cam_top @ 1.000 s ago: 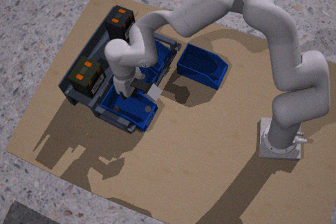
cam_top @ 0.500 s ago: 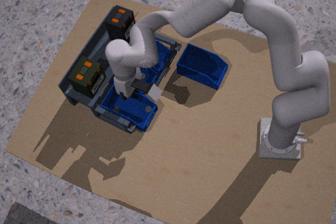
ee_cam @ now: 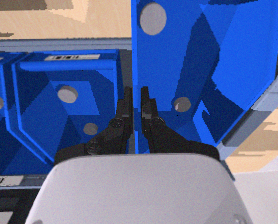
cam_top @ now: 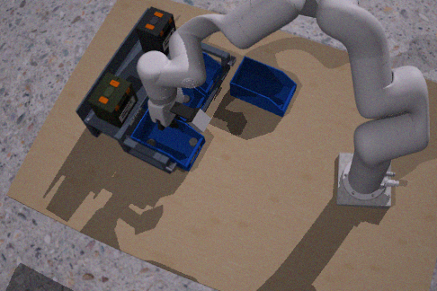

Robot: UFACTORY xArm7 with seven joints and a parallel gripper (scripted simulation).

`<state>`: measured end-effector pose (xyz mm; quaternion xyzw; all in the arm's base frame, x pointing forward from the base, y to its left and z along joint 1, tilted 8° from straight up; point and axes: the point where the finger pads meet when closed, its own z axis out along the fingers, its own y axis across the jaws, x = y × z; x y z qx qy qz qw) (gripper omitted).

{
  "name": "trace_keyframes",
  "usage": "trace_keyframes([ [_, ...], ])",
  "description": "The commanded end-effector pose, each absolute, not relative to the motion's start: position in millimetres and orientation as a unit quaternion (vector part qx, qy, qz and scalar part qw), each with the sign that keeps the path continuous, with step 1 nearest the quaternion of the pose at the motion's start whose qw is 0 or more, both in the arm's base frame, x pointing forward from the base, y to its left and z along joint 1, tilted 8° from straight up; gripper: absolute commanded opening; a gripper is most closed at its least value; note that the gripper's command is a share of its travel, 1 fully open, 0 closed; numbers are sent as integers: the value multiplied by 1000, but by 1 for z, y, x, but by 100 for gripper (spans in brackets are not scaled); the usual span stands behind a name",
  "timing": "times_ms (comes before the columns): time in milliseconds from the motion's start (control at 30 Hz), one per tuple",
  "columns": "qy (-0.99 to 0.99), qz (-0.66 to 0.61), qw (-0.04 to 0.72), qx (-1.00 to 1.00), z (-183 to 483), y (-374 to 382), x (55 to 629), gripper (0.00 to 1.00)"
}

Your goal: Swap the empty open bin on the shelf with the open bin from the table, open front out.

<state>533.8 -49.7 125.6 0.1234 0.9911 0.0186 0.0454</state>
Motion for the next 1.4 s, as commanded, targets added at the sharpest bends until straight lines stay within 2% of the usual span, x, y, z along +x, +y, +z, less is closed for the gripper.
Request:
trace_keyframes([
  [0,991,18,47,123,127,-50,535,10],
  [1367,991,18,47,123,139,-50,533,10],
])
